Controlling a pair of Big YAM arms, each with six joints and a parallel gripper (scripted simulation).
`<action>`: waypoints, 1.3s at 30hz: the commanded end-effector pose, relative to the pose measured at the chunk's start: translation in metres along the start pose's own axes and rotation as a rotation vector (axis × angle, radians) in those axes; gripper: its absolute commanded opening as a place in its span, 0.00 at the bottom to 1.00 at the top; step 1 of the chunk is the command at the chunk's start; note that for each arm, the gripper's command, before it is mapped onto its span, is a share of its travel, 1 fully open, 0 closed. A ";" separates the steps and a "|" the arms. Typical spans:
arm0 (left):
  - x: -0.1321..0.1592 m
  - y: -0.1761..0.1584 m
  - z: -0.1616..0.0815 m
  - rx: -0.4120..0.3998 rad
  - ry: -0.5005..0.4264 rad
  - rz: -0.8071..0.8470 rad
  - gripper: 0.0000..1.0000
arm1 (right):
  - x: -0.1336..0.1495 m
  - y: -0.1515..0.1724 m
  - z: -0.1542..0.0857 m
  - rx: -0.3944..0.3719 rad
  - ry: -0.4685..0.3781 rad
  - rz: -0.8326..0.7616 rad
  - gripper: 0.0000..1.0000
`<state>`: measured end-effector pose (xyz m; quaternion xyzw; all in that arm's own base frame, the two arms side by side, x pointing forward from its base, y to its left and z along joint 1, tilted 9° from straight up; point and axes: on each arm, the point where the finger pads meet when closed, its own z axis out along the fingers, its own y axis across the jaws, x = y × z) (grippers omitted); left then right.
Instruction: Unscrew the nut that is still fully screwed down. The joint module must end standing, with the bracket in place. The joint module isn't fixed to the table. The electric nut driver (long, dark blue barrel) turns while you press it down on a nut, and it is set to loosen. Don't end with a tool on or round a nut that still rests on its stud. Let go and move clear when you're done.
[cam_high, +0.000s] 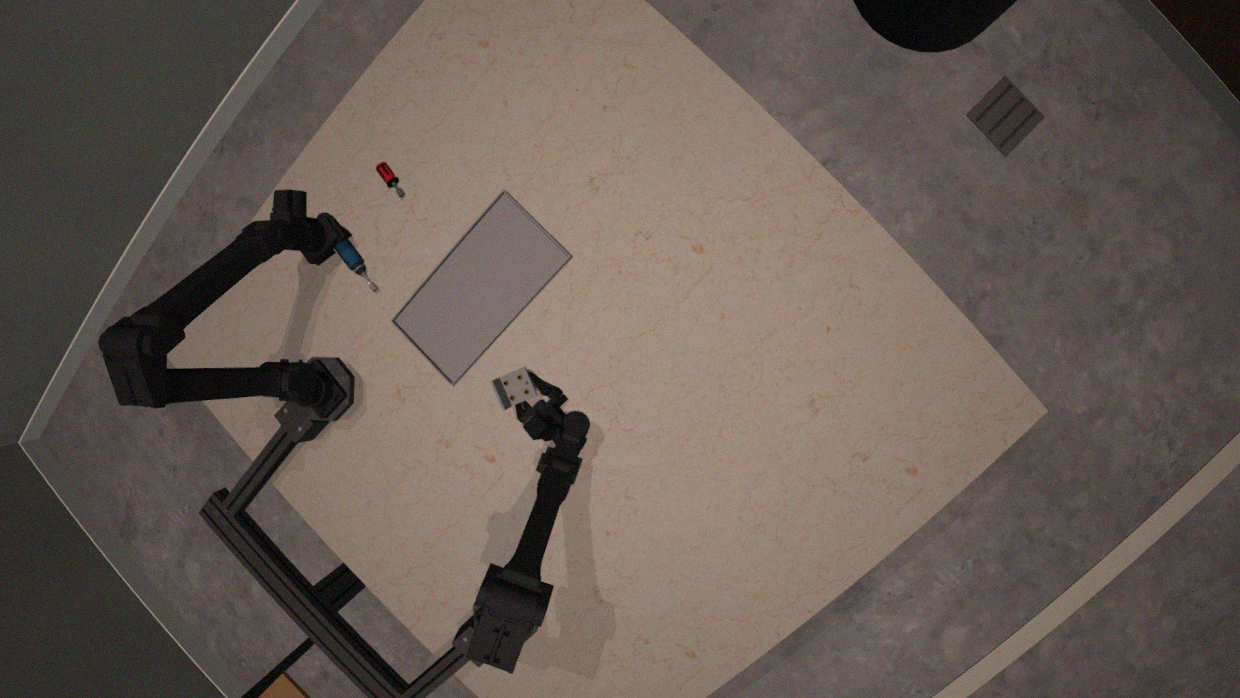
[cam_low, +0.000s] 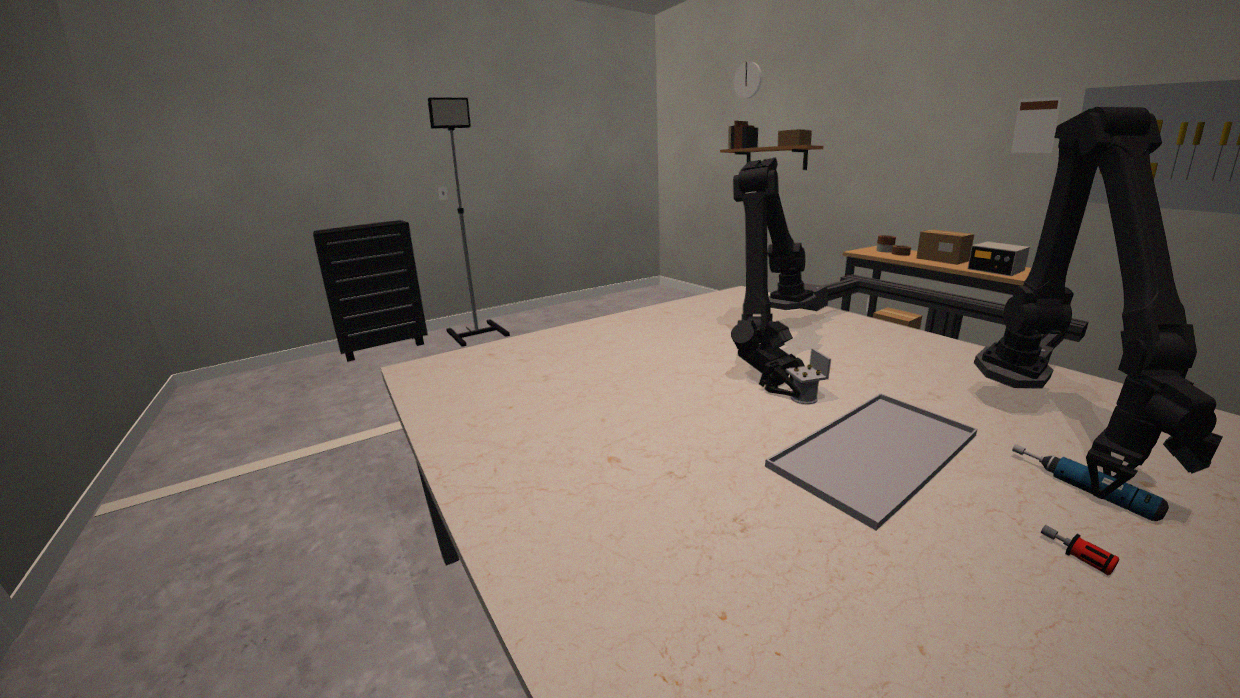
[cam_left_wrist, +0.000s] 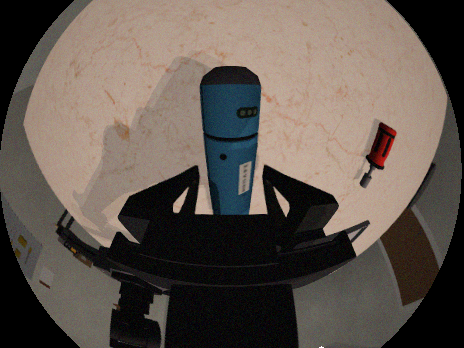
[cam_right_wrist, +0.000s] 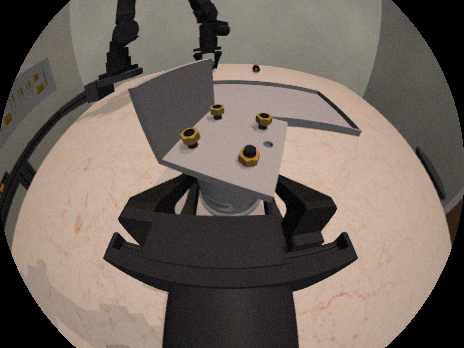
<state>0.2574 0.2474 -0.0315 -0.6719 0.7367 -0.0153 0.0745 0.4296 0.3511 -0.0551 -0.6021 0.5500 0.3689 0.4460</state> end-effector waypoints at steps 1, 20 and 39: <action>0.006 0.011 0.010 -0.027 0.026 -0.028 0.65 | -0.008 -0.007 0.002 0.009 -0.012 -0.022 0.59; 0.004 0.010 0.009 -0.025 0.024 -0.029 0.65 | -0.008 -0.007 0.002 0.009 -0.012 -0.022 0.59; 0.000 0.006 0.007 -0.019 0.016 -0.028 0.65 | -0.008 -0.007 0.002 0.009 -0.012 -0.022 0.59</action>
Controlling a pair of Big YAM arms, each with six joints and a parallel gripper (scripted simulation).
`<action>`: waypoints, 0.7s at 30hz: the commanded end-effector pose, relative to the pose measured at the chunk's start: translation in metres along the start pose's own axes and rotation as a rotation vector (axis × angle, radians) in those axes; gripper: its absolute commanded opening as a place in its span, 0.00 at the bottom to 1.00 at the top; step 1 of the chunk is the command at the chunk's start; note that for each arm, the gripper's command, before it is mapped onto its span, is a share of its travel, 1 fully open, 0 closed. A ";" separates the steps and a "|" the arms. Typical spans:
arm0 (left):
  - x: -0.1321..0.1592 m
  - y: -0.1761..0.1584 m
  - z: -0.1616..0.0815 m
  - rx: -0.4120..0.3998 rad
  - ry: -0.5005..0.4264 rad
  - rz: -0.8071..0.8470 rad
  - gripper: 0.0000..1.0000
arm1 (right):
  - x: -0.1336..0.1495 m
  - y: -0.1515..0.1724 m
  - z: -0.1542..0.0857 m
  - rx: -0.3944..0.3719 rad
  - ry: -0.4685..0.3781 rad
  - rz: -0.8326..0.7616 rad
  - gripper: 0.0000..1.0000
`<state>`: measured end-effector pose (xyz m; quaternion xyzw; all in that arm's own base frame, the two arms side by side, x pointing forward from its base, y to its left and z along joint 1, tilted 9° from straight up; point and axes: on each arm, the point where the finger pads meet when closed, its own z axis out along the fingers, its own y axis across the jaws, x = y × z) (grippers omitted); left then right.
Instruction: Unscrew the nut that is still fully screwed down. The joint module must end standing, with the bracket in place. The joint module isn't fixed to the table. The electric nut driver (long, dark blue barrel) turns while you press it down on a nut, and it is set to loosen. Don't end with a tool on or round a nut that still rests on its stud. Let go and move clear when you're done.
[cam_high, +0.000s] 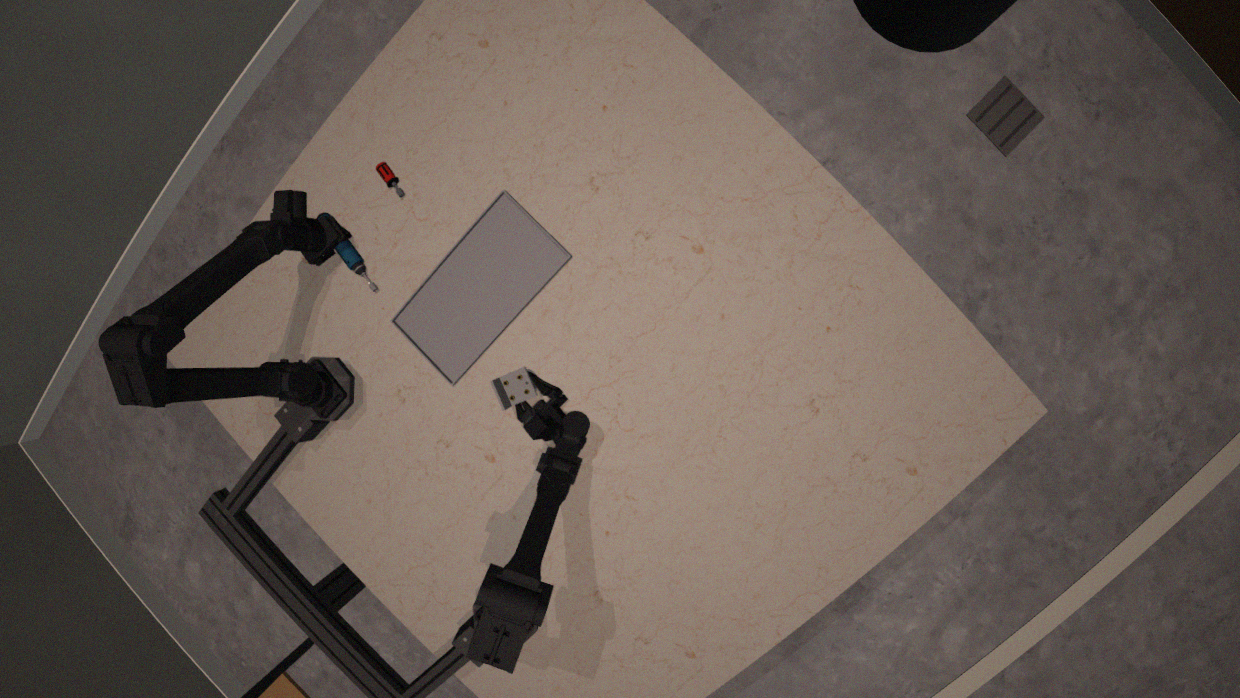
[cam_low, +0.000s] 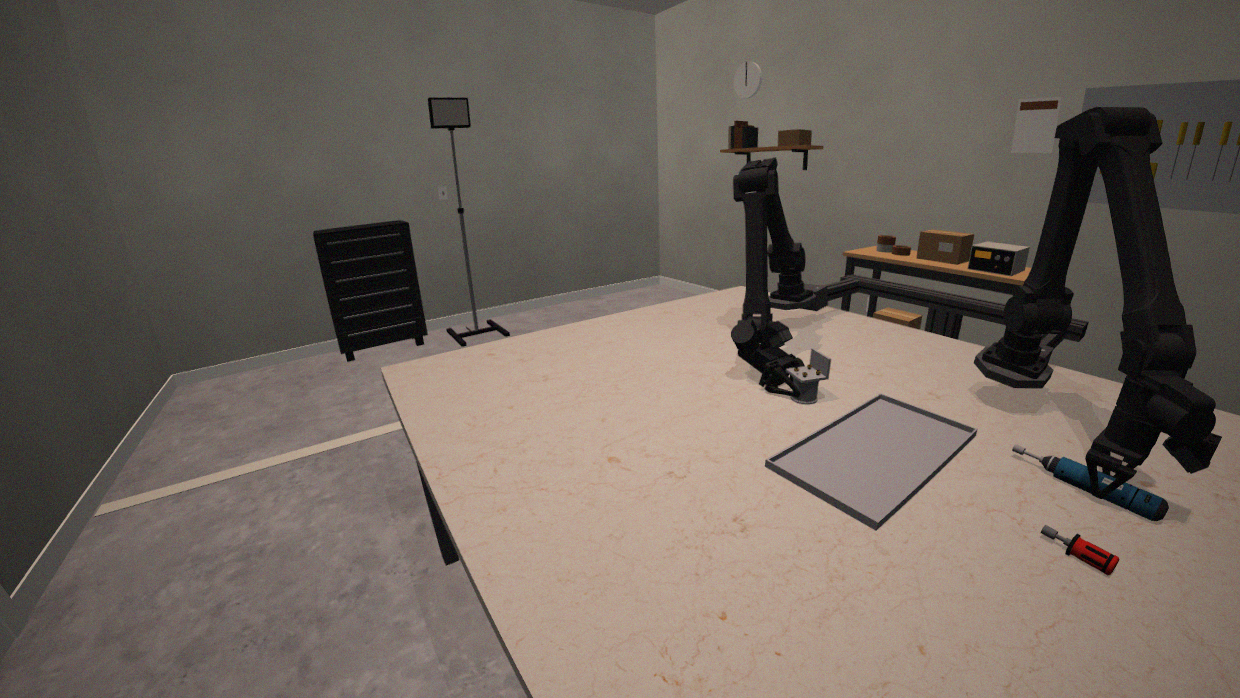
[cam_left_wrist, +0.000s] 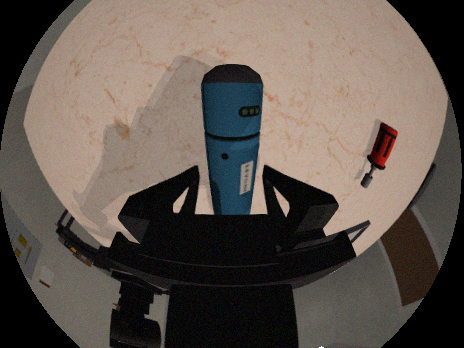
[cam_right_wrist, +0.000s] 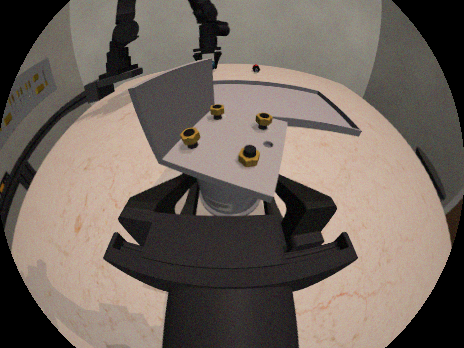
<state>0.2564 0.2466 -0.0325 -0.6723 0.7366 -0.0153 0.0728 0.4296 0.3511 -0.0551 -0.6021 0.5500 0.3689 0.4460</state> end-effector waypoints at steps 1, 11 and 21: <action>-0.001 0.005 0.006 -0.017 0.014 -0.028 0.65 | -0.008 -0.007 0.002 0.009 -0.012 -0.022 0.59; -0.006 0.001 0.004 -0.011 0.007 -0.028 0.65 | -0.008 -0.007 0.002 0.009 -0.012 -0.022 0.59; -0.006 0.001 0.004 -0.010 0.005 -0.028 0.65 | -0.008 -0.007 0.002 0.009 -0.012 -0.022 0.59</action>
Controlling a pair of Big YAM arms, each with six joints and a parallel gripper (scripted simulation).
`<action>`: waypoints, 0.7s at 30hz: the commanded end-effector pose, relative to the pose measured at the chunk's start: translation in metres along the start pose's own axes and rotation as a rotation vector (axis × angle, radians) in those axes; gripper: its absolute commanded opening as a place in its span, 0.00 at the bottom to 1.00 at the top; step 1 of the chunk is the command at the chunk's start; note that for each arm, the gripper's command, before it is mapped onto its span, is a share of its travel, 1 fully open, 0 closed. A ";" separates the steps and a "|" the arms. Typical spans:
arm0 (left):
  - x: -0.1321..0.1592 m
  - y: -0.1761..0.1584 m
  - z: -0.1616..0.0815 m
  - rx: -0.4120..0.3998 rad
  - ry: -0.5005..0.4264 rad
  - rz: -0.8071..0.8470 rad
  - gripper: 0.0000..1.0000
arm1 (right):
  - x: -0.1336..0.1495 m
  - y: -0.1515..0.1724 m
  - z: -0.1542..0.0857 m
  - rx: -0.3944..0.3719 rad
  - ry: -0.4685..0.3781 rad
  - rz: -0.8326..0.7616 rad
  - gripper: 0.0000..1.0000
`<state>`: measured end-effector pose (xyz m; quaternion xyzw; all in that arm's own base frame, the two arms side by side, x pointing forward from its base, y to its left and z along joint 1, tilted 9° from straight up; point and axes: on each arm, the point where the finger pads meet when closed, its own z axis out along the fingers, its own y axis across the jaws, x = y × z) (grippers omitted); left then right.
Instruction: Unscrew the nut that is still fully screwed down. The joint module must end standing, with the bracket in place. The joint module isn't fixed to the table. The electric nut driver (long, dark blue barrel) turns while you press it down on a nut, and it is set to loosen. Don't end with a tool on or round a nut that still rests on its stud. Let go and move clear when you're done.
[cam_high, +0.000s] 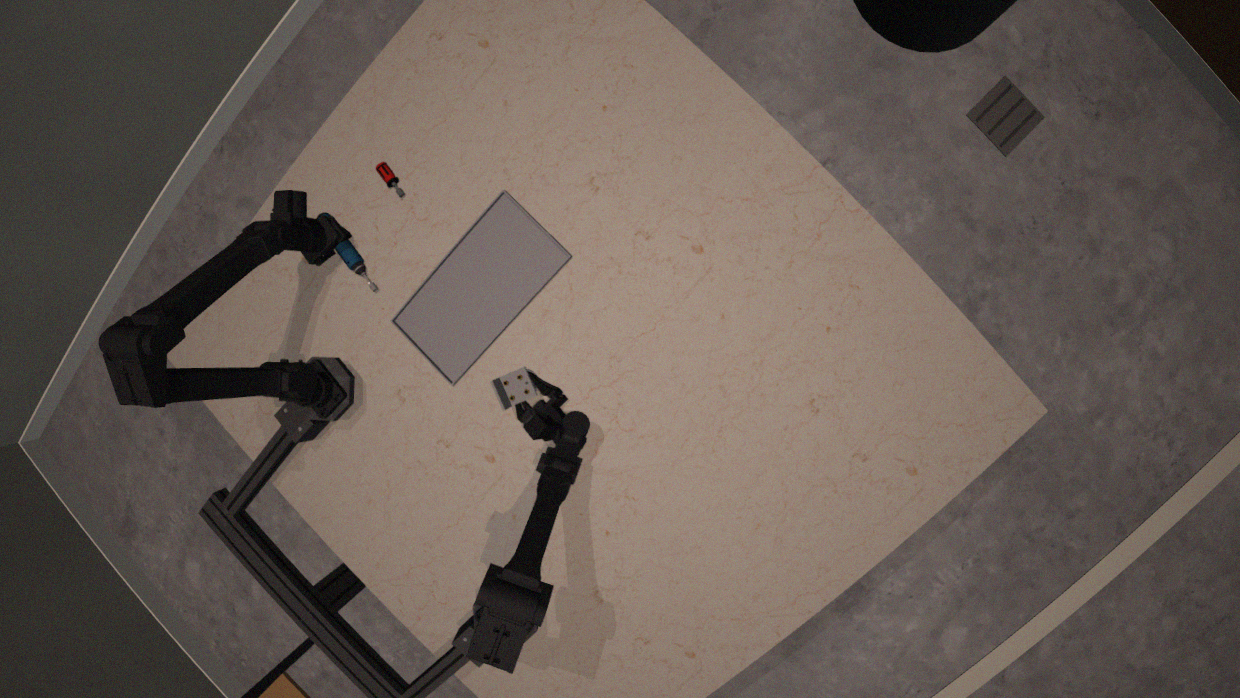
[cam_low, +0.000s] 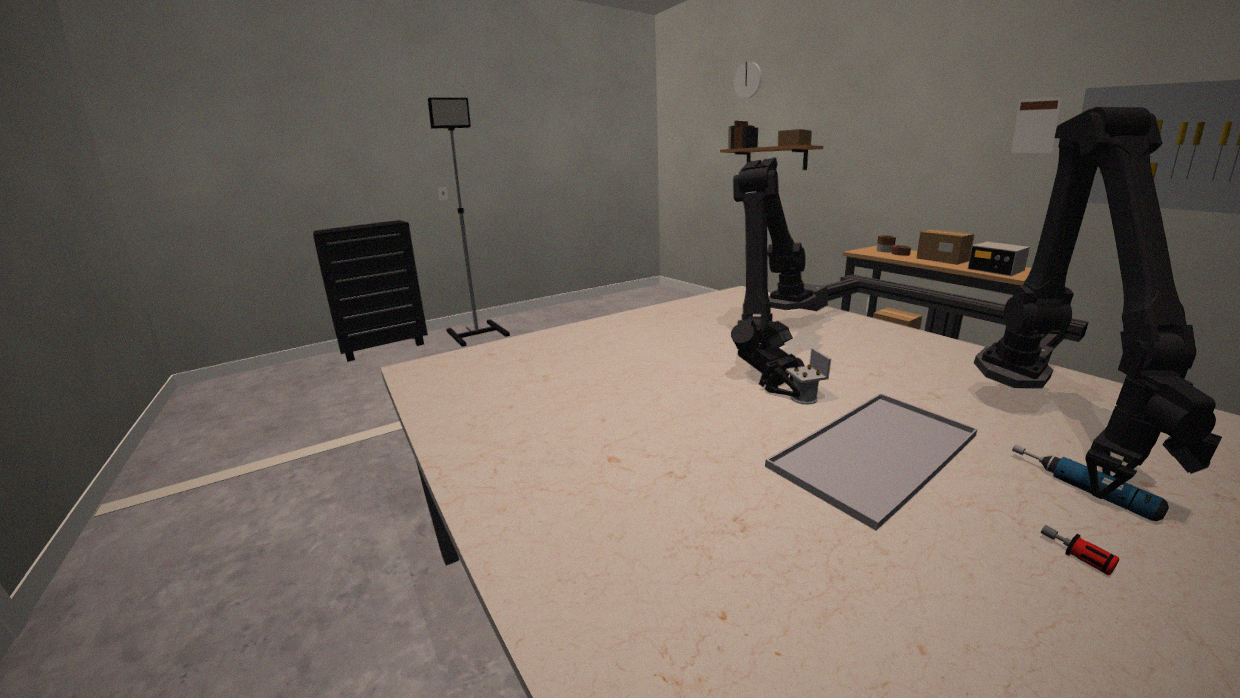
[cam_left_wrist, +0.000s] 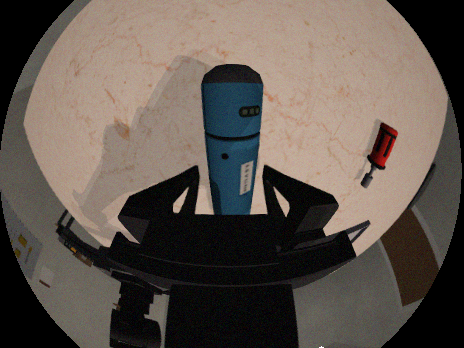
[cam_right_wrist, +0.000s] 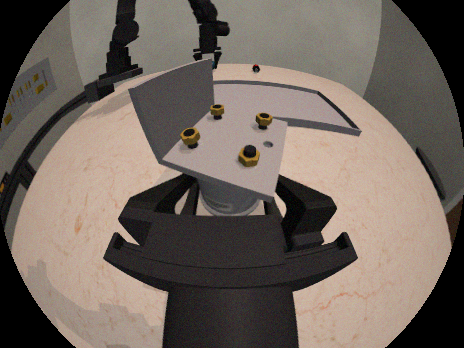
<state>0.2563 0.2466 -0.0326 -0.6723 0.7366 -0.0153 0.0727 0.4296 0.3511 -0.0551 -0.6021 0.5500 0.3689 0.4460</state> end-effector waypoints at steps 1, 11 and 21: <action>-0.006 0.001 0.004 -0.008 0.003 -0.028 0.65 | -0.008 -0.007 0.002 0.009 -0.012 -0.022 0.59; -0.010 -0.002 0.002 -0.005 -0.001 -0.027 0.65 | -0.008 -0.007 0.002 0.009 -0.012 -0.022 0.59; -0.014 -0.005 0.001 0.001 -0.008 -0.027 0.65 | -0.008 -0.007 0.002 0.009 -0.012 -0.022 0.59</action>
